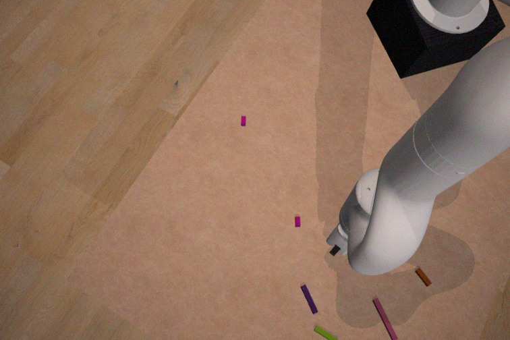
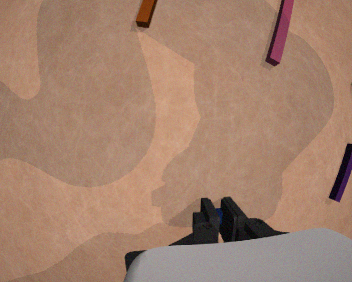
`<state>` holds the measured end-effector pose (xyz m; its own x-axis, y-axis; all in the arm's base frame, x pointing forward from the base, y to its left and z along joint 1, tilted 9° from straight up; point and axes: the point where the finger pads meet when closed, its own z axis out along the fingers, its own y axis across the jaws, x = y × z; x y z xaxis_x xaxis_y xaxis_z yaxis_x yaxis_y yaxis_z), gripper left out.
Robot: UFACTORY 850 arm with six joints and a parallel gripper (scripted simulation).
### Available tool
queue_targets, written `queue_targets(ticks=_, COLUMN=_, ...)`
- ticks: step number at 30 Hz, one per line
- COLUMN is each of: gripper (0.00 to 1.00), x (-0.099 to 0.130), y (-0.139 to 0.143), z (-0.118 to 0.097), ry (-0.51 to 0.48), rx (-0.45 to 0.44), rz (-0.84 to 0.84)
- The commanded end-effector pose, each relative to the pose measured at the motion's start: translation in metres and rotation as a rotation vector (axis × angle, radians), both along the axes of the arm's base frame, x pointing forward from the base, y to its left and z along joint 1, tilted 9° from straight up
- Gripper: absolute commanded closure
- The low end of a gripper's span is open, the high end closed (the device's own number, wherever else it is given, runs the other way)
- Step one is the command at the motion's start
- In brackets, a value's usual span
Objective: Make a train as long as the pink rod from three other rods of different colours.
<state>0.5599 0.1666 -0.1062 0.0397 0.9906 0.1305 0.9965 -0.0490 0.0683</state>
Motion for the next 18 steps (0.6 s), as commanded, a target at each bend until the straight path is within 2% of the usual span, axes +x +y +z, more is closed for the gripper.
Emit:
queue_targets(ticks=1, gripper=0.96, x=0.001, y=0.0002, z=0.0008, ry=-0.002, rx=0.0, rz=0.0)
queue_targets(ticks=10, gripper=0.92, x=0.001, y=0.0002, z=0.0008, ry=-0.002, rx=0.0, rz=0.0)
queue_targets(ticks=11, gripper=0.88, x=0.001, y=0.0002, z=0.0008, ry=-0.002, rx=0.0, rz=0.0)
queue_targets(ticks=13, gripper=0.88, x=0.001, y=0.0002, z=0.0008, ry=-0.002, rx=0.0, rz=0.0)
queue_targets(ticks=14, gripper=0.84, x=0.001, y=0.0002, z=0.0008, ry=-0.002, rx=0.0, rz=0.0)
queue_targets(ticks=16, gripper=0.84, x=0.001, y=0.0002, z=0.0008, ry=-0.002, rx=0.0, rz=0.0)
queue_targets(ticks=17, gripper=0.8, x=0.001, y=0.0002, z=0.0008, ry=-0.002, rx=0.0, rz=0.0)
queue_targets(ticks=18, gripper=0.8, x=0.001, y=0.0002, z=0.0008, ry=-0.002, rx=0.0, rz=0.0)
